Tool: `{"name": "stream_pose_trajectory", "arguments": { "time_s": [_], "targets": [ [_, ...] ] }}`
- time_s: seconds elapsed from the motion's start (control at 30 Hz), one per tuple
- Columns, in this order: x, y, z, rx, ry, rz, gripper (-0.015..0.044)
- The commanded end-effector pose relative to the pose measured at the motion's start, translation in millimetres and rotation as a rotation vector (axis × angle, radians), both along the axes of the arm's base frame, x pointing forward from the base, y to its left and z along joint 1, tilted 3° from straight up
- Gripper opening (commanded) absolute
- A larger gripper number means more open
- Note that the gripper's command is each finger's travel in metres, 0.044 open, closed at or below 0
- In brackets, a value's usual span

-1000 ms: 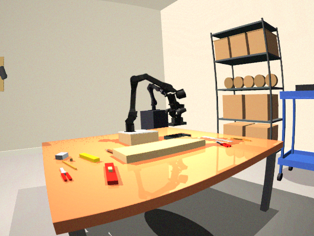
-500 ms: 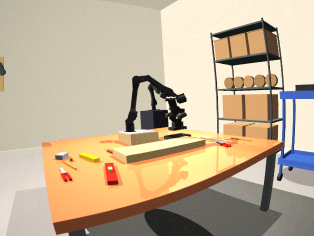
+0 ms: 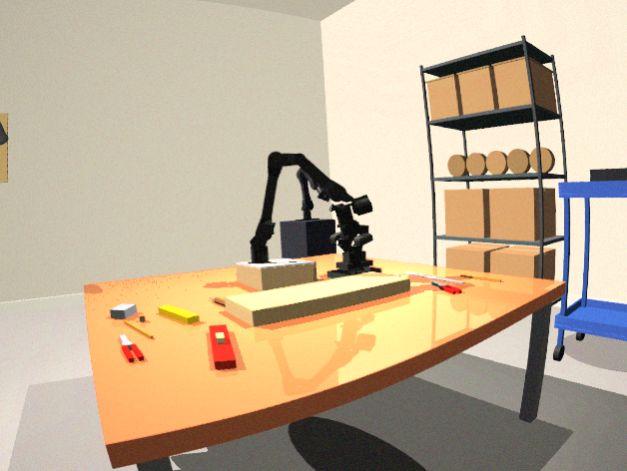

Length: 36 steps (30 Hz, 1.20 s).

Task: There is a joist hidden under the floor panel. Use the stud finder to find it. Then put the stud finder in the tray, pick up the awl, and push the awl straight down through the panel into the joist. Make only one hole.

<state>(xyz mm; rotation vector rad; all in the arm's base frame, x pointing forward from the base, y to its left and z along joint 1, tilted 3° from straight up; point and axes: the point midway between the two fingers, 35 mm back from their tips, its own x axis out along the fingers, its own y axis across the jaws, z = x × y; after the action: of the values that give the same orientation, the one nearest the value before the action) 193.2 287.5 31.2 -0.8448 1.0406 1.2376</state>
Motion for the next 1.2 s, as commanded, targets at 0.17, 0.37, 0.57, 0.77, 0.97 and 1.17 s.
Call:
{"name": "stream_pose_trajectory", "arguments": {
  "time_s": [0.17,0.37,0.57,0.77,0.97,1.17],
  "targets": [
    [-1,0,-14,0.004,0.0,-0.006,0.0],
    [-2,0,-22,0.004,0.0,-0.006,0.0],
    [-2,1,-30,0.004,0.0,-0.006,0.0],
    [-3,0,-29,-0.001,0.003,0.0,0.0105],
    [-3,0,-29,-0.001,0.003,0.0,0.0263],
    [0,1,-5,-0.001,0.003,0.0,0.042]
  ]
}}
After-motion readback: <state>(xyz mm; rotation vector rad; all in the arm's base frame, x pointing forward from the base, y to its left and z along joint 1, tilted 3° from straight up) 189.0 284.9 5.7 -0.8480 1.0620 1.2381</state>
